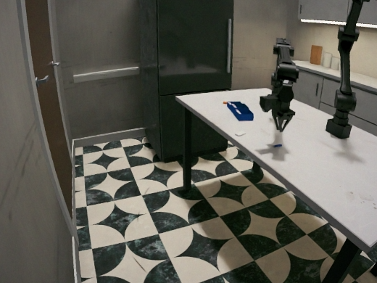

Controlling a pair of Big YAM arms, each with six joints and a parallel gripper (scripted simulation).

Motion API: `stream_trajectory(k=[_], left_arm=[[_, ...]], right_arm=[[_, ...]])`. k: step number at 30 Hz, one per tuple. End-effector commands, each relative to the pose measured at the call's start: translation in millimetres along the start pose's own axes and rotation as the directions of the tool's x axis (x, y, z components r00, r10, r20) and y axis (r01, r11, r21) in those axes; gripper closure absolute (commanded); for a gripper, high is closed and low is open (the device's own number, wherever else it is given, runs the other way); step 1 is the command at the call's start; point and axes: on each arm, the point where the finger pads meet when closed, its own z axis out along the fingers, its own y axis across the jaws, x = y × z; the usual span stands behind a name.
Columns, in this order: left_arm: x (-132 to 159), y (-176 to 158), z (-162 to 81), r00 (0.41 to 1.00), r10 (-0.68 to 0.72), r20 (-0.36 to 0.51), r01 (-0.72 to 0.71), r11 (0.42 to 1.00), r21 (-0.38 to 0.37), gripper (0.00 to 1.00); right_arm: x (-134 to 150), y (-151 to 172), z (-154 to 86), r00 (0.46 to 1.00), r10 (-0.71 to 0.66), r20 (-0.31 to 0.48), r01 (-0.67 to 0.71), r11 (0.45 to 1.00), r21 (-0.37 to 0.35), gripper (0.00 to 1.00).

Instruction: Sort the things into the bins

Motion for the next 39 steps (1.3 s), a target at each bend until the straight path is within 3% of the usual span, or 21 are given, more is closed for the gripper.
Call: stream_trajectory(k=[1,10,13,20,22,23,25,27,32,34,37,39], left_arm=[[-8,-4,-23,0.999,0.009,0.042,-0.009,1.0,0.008,0.0],[-8,-4,-23,0.999,0.009,0.042,-0.009,1.0,0.008,0.0],[-8,-4,-23,0.999,0.009,0.042,-0.009,1.0,0.008,0.0],[-8,-4,-23,0.999,0.009,0.042,-0.009,1.0,0.008,0.0],[-8,-4,-23,0.999,0.009,0.042,-0.009,1.0,0.008,0.0],[-8,-4,-23,0.999,0.009,0.042,-0.009,1.0,0.008,0.0],[-8,-4,-23,0.999,0.009,0.042,-0.009,1.0,0.008,0.0],[-8,-4,-23,0.999,0.009,0.042,-0.009,1.0,0.008,0.0],[-8,-4,-23,0.999,0.009,0.042,-0.009,1.0,0.008,0.0],[-8,-4,-23,0.999,0.009,0.042,-0.009,1.0,0.008,0.0],[-8,-4,-23,0.999,0.009,0.042,-0.009,1.0,0.008,0.0],[-8,-4,-23,0.999,0.009,0.042,-0.009,1.0,0.008,0.0]], right_arm=[[-11,2,-33,0.999,0.008,0.035,-0.006,0.999,-0.05,0.77],[-11,4,-34,0.999,0.005,0.039,-0.003,0.998,-0.056,0.77],[-7,-1,18,1.0,0.004,0.005,-0.004,1.0,-0.004,0.77],[-6,-1,49,1.0,0.004,0.003,-0.004,1.0,-0.001,0.77],[-6,-1,49,1.0,0.004,0.003,-0.004,1.0,-0.001,0.77],[-20,19,-7,0.998,0.007,0.064,-0.001,0.996,-0.095,0.77],[-20,20,2,0.998,0.007,0.063,-0.001,0.996,-0.092,0.77],[-8,2,65,1.0,0.004,0.006,-0.004,1.0,-0.006,0.77],[-12,8,34,0.999,0.005,0.033,-0.003,0.999,-0.047,0.77],[-13,9,39,0.999,0.005,0.033,-0.003,0.999,-0.047,0.77],[-6,-1,72,1.0,0.004,0.004,-0.004,1.0,-0.003,0.77],[-6,-1,72,1.0,0.004,0.004,-0.004,1.0,-0.003,0.77]])
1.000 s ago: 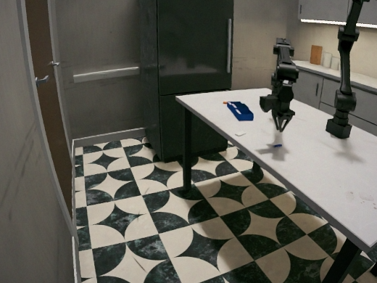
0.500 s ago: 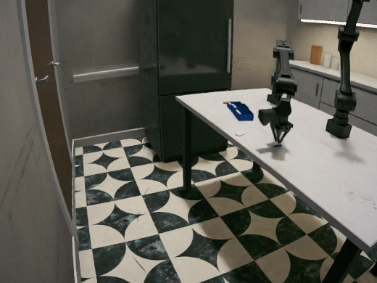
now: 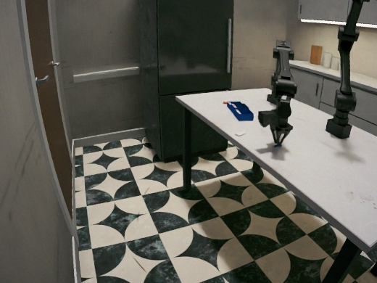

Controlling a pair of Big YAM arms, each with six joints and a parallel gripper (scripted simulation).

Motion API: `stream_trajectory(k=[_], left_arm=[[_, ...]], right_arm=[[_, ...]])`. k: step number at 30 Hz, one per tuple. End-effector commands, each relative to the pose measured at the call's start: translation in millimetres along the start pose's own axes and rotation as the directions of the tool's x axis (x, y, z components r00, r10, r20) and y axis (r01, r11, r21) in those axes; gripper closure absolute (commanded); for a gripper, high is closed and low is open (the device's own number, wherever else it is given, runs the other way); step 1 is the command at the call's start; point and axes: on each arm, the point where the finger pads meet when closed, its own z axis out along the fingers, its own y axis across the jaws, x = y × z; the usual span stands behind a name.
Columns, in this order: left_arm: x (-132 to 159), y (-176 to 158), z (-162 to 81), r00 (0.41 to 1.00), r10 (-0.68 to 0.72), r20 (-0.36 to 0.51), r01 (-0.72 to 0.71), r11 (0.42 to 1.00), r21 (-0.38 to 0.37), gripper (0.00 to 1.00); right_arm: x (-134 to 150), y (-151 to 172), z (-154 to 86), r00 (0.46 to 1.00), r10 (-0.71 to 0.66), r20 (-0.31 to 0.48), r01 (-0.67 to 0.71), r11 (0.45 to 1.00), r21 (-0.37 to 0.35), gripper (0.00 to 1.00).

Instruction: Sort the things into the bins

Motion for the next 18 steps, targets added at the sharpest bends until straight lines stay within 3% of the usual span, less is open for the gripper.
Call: stream_trajectory(k=[1,5,18], left_arm=[[-8,-4,-23,0.999,0.009,0.042,-0.009,1.0,0.008,0.0],[-8,-4,-23,0.999,0.009,0.042,-0.009,1.0,0.008,0.0],[-8,-4,-23,0.999,0.009,0.042,-0.009,1.0,0.008,0.0]], right_arm=[[-9,5,-7,1.0,0.003,0.019,-0.003,1.0,-0.026,0.77],[-9,5,1,1.0,0.003,0.018,-0.003,1.0,-0.024,0.77],[-7,9,-10,1.0,0.001,0.023,0.0,0.999,-0.034,0.77]])
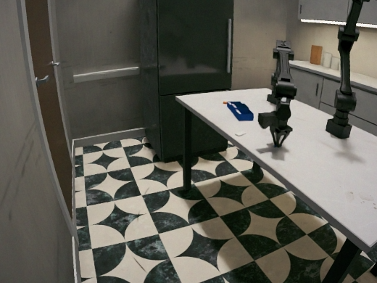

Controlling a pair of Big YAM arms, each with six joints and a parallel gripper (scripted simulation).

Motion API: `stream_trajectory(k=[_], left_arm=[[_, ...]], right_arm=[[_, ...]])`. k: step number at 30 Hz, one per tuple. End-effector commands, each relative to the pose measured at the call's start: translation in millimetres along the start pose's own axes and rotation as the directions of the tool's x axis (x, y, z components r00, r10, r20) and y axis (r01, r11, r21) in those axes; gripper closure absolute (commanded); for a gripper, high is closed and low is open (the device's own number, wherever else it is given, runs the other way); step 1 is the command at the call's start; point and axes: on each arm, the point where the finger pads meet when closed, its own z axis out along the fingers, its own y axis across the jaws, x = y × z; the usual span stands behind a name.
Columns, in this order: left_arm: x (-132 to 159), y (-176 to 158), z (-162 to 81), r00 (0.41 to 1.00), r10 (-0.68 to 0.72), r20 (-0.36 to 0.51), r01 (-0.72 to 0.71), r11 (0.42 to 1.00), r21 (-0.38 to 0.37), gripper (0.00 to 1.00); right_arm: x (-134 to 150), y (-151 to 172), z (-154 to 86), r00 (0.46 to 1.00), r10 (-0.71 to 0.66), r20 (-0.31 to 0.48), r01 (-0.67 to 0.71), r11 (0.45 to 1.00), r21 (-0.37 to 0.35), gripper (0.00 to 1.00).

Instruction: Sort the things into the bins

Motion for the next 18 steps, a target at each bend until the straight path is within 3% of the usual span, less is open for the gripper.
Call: stream_trajectory(k=[1,7,8,18], left_arm=[[-8.4,-4.0,-22.9,0.999,0.009,0.042,-0.009,1.0,0.008,0.0],[-8.4,-4.0,-22.9,0.999,0.009,0.042,-0.009,1.0,0.008,0.0],[-8.4,-4.0,-22.9,0.999,0.009,0.042,-0.009,1.0,0.008,0.0],[-8.4,-4.0,-22.9,0.999,0.009,0.042,-0.009,1.0,0.008,0.0]], right_arm=[[-7.0,9.3,-17.8,1.0,0.001,0.023,0.0,0.999,-0.034,0.77],[-6.8,9.2,-17.5,1.0,0.001,0.023,0.0,0.999,-0.034,0.77],[-6.7,9.2,-17.4,1.0,0.001,0.023,0.0,0.999,-0.034,0.96],[-6.5,9.0,-16.9,1.0,0.001,0.023,0.0,0.999,-0.034,0.96]])
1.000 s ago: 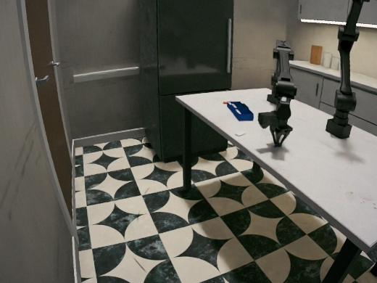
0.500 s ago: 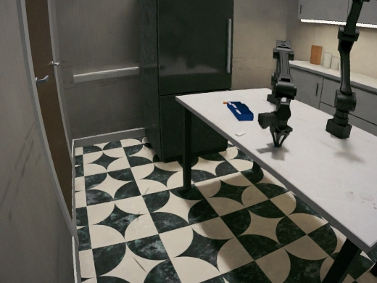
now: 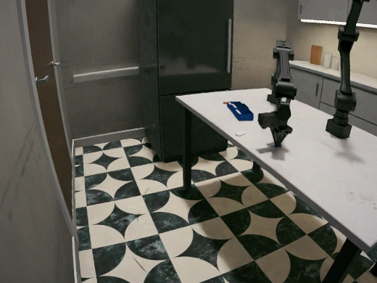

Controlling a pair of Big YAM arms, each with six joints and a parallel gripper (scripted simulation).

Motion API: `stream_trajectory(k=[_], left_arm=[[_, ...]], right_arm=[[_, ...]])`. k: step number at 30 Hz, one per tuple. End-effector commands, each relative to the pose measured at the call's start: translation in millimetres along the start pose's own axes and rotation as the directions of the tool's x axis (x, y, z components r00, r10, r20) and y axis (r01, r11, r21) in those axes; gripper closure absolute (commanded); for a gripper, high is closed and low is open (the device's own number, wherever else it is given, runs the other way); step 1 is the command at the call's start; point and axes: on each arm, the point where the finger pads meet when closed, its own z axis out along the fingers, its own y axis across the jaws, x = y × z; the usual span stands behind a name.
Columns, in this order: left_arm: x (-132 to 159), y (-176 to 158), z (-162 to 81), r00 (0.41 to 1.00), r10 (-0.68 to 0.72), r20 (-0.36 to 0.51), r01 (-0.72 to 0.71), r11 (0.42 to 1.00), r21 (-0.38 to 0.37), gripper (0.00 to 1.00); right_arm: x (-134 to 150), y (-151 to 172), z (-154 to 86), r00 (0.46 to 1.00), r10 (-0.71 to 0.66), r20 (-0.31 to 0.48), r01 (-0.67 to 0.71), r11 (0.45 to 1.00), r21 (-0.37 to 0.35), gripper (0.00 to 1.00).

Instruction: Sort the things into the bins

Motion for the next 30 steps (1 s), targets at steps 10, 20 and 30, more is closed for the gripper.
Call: stream_trajectory(k=[10,20,30], left_arm=[[-8,-4,-23,0.999,0.009,0.042,-0.009,1.0,0.008,0.0],[-8,-4,-23,0.999,0.009,0.042,-0.009,1.0,0.008,0.0],[-8,-4,-23,0.999,0.009,0.042,-0.009,1.0,0.008,0.0]], right_arm=[[-6,9,-17,1.0,0.001,0.024,0.0,0.999,-0.035,0.96],[-6,9,-16,1.0,0.001,0.024,0.0,0.999,-0.035,0.96],[-11,15,-77,0.999,0.005,0.049,-0.001,0.997,-0.072,0.96]])
